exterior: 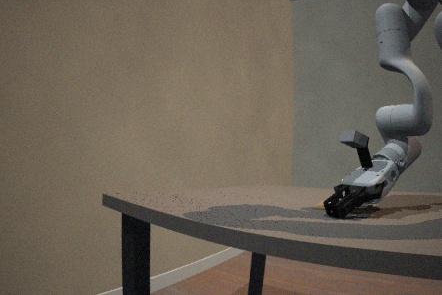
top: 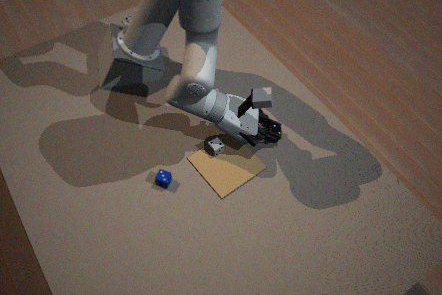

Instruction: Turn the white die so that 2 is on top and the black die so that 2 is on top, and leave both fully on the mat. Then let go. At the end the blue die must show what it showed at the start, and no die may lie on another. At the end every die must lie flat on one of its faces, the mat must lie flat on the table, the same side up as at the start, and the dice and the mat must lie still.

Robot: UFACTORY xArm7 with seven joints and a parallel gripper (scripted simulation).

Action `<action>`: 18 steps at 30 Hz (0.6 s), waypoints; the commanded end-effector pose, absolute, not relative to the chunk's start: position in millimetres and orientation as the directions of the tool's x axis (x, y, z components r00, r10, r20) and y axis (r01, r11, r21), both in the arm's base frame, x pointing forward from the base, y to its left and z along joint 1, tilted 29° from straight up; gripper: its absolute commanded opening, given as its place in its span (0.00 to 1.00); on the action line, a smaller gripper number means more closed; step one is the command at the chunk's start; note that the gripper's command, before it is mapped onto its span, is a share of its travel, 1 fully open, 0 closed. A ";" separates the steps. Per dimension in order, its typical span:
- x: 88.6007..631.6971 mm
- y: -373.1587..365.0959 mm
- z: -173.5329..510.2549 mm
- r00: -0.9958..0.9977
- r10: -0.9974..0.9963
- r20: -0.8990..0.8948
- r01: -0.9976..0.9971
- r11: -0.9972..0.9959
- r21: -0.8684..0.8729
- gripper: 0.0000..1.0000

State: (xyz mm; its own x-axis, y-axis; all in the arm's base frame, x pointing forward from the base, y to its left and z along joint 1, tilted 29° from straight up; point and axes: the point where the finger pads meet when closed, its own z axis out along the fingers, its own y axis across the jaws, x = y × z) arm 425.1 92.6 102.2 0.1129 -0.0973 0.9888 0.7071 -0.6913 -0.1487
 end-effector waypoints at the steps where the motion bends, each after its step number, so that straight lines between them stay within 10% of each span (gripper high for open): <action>1: 425.6 91.9 102.5 0.111 -0.096 0.989 0.706 -0.692 -0.147 0.31; 18: 425.6 91.9 102.5 0.111 -0.096 0.989 0.706 -0.692 -0.147 0.47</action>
